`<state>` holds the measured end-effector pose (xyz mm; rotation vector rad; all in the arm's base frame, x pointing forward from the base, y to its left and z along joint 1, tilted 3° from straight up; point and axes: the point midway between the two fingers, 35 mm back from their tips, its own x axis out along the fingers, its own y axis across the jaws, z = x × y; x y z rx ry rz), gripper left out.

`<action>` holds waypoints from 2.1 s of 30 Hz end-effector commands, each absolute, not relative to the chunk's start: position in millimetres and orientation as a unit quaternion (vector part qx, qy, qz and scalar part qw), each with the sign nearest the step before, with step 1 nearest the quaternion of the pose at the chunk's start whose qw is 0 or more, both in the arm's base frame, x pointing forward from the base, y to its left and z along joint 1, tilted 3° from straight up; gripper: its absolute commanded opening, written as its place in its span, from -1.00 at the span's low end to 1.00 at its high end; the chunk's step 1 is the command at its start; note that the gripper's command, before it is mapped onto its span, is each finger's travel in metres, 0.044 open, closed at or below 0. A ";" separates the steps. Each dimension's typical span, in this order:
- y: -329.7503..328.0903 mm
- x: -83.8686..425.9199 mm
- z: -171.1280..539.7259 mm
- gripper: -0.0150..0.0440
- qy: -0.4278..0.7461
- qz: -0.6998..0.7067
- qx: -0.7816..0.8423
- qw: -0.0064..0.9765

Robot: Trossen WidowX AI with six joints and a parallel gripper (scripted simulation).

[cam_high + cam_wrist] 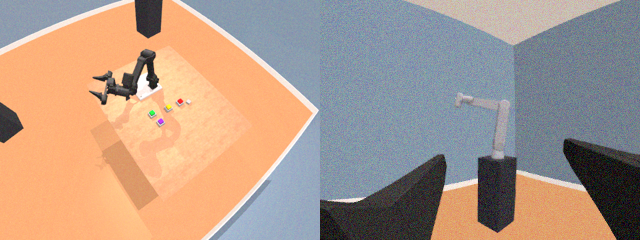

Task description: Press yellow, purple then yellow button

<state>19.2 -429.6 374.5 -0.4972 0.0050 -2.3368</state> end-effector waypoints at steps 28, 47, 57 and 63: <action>-328.7 309.0 220.3 0.86 0.367 -0.444 -0.142 0.805; -123.1 284.6 139.0 0.86 0.627 -0.116 0.008 0.771; -62.4 242.3 140.1 0.86 0.709 -0.040 0.058 0.702; -62.4 242.6 138.0 0.78 0.709 -0.040 0.058 0.702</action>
